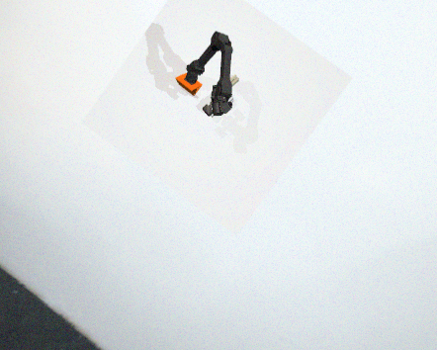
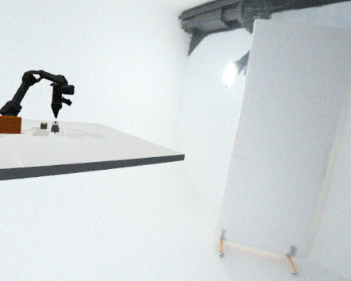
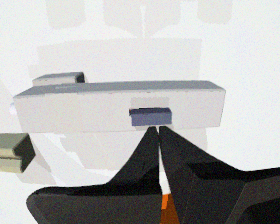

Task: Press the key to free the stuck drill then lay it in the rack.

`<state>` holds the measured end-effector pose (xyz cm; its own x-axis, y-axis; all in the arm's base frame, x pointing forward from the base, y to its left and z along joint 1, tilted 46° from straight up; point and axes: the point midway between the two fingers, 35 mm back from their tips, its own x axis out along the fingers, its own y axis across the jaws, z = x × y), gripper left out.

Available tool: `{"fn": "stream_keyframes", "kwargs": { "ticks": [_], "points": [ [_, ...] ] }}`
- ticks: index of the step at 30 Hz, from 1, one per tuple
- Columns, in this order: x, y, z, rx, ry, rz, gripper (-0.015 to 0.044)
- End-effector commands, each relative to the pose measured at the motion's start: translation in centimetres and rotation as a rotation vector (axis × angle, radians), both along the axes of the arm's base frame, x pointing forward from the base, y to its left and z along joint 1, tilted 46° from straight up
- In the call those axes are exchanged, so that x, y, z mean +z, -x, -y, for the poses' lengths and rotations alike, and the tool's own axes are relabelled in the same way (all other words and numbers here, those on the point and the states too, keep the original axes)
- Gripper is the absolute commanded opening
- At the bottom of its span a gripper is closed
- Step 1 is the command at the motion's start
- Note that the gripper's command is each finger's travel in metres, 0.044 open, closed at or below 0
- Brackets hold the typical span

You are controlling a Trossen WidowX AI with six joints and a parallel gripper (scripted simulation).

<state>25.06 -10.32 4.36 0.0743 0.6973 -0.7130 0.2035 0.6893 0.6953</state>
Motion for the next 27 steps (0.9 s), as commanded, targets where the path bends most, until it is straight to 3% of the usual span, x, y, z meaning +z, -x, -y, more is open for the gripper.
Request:
{"fn": "stream_keyframes", "kwargs": {
  "ticks": [1, 8, 15, 20, 27],
  "points": [
    [0.1, 0.1, -0.1, 0.001, -0.019, -0.025, 0.0079],
    [4.6, 0.3, 5.0, -0.054, 0.002, -0.028, 0.0263],
    [4.4, -0.1, 3.6, 0.003, 0.013, 0.031, 0.044],
    [6.2, -3.1, -3.4, 0.48, 0.07, 0.471, 0.044],
    [7.8, -3.9, -10.1, 0.902, 0.081, 0.878, 0.044]
  ]
}}
